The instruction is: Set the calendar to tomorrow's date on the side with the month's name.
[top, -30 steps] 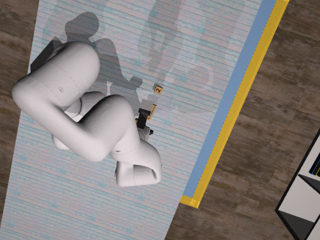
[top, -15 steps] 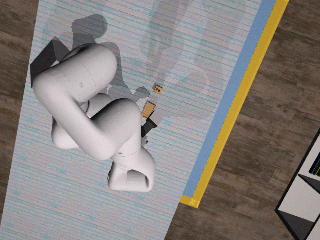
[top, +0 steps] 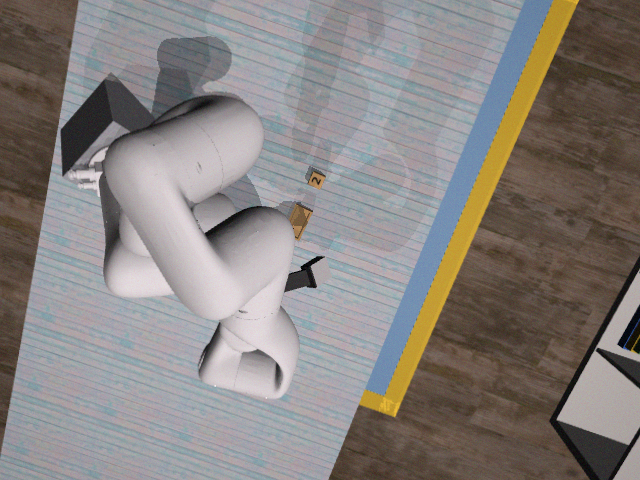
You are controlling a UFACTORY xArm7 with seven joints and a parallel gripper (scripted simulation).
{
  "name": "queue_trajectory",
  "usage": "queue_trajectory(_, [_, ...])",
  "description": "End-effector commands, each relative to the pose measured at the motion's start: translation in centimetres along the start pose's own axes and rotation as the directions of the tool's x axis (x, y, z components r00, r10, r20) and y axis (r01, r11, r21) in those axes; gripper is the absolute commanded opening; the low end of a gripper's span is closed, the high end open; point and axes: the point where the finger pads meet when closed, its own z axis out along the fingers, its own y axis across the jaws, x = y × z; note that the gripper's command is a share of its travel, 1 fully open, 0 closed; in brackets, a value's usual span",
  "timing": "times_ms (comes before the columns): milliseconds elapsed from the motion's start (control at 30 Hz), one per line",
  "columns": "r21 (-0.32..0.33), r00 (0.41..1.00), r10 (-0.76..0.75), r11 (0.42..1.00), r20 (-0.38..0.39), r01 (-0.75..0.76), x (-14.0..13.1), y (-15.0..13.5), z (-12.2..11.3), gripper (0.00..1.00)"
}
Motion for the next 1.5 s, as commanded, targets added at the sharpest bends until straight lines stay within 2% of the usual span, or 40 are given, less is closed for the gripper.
queue_trajectory(0, [-0.012,0.985,0.172,0.985,-0.005,-0.172,-0.3,0.6,-0.1,0.27])
queue_trajectory(200, [-0.022,0.938,0.346,0.938,-0.022,-0.347,-0.7,1.3,-0.3,0.27])
queue_trajectory(233, [-0.024,0.915,0.402,0.915,-0.028,-0.402,-0.8,1.5,-0.3,0.27])
queue_trajectory(333, [-0.025,0.908,0.417,0.908,-0.030,-0.418,-0.8,1.6,-0.3,0.27])
queue_trajectory(400, [-0.029,0.848,0.528,0.848,-0.046,-0.529,-1.1,2.1,-0.5,0.27])
queue_trajectory(500, [-0.030,0.798,0.600,0.798,-0.059,-0.602,-1.3,2.5,-0.5,0.27])
queue_trajectory(667, [-0.030,0.743,0.666,0.743,-0.072,-0.669,-1.5,2.8,-0.7,0.27])
queue_trajectory(1200, [-0.030,0.737,0.672,0.737,-0.074,-0.675,-1.5,2.9,-0.6,0.27])
queue_trajectory(1467, [-0.029,0.737,0.672,0.737,-0.073,-0.675,-1.4,2.9,0.2,0.27])
